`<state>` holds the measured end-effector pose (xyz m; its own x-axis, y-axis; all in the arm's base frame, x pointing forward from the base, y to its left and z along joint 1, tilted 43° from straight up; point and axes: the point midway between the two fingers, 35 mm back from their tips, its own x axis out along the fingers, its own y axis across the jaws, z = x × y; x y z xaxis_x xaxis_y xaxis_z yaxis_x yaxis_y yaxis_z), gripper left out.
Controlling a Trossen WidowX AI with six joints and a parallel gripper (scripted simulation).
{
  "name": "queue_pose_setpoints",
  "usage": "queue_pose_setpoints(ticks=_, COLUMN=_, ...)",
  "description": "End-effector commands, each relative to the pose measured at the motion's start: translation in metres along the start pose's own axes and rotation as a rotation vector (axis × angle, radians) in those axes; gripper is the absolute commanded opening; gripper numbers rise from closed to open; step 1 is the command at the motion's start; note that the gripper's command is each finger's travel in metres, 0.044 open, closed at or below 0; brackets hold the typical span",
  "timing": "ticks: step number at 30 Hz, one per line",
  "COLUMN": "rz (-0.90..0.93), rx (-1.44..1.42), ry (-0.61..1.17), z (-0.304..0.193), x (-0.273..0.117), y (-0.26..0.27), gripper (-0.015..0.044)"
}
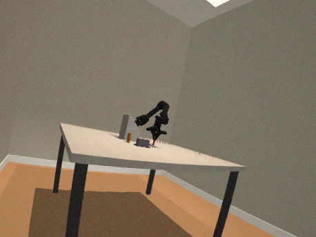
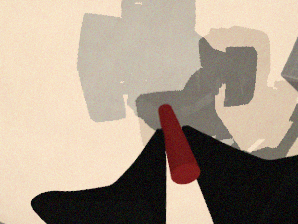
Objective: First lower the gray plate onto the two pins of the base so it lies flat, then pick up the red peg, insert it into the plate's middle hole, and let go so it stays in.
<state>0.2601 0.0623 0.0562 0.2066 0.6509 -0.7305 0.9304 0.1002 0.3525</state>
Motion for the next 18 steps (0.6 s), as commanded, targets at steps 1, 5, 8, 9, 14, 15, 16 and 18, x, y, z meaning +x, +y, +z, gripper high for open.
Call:
queue_pose_setpoints(ticks=1, rz=0.001, rx=-0.006, ry=-0.006, z=0.002, x=-0.010, y=0.002, gripper=0.0000)
queue_pose_setpoints(ticks=5, rz=0.000, rx=-0.006, ry=-0.008, z=0.004, x=-0.022, y=0.003, gripper=0.0000)
queue_pose_setpoints(ticks=8, rz=-0.001, rx=-0.006, ry=-0.010, z=0.005, x=-0.031, y=0.004, gripper=0.0000)
queue_pose_setpoints(ticks=9, rz=-0.001, rx=-0.006, ry=-0.010, z=0.006, x=-0.034, y=0.004, gripper=0.0000)
queue_pose_setpoints(ticks=14, rz=-0.002, rx=-0.006, ry=-0.010, z=0.007, x=-0.050, y=0.005, gripper=0.0000)
queue_pose_setpoints(ticks=15, rz=-0.002, rx=-0.006, ry=-0.010, z=0.008, x=-0.053, y=0.005, gripper=0.0000)
queue_pose_setpoints(ticks=16, rz=-0.002, rx=-0.006, ry=-0.010, z=0.008, x=-0.056, y=0.005, gripper=0.0000)
queue_pose_setpoints(ticks=18, rz=-0.002, rx=-0.006, ry=-0.009, z=0.008, x=-0.063, y=0.005, gripper=0.0000)
